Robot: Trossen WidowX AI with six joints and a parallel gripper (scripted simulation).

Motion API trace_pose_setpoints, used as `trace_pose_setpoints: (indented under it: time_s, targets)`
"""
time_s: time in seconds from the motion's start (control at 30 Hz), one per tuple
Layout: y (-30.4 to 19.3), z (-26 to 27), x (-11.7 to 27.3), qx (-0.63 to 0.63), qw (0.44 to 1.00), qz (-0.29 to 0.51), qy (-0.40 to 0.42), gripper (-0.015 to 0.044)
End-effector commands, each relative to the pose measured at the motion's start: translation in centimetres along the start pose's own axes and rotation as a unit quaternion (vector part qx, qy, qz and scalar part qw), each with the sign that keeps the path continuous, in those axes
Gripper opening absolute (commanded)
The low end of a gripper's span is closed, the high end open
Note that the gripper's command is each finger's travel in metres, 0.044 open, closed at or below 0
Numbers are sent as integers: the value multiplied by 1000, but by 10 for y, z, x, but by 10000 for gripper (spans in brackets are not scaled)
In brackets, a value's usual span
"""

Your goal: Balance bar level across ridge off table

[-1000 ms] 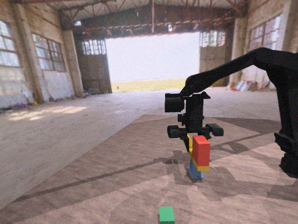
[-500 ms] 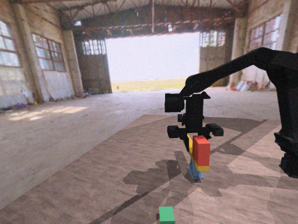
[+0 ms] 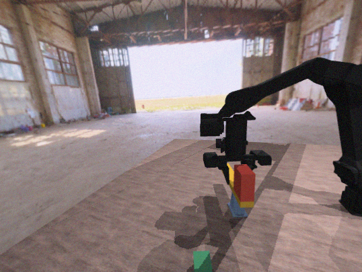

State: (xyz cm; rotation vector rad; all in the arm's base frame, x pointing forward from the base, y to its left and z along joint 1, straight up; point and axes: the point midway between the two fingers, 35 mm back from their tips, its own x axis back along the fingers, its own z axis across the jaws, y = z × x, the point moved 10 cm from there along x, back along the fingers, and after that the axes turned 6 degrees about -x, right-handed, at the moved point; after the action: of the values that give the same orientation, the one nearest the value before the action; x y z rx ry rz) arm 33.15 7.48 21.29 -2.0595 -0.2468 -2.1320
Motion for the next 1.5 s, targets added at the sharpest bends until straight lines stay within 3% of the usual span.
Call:
trace_pose_setpoints:
  time_s: [0.0, 0.1, 0.43, 0.57, 0.87, 1.47]
  targets:
    - [0, 0, 0, 0, 1000, 0, -1, 185]
    - [0, 0, 0, 0, 1000, 0, -1, 185]
    - [0, 0, 0, 0, 1000, 0, -1, 440]
    - [0, 1, 7, 0, 1000, 0, 0, 440]
    - [0, -1, 98, 0, 1000, 0, 7, 440]
    - [0, -2, 100, 0, 1000, 0, 7, 440]
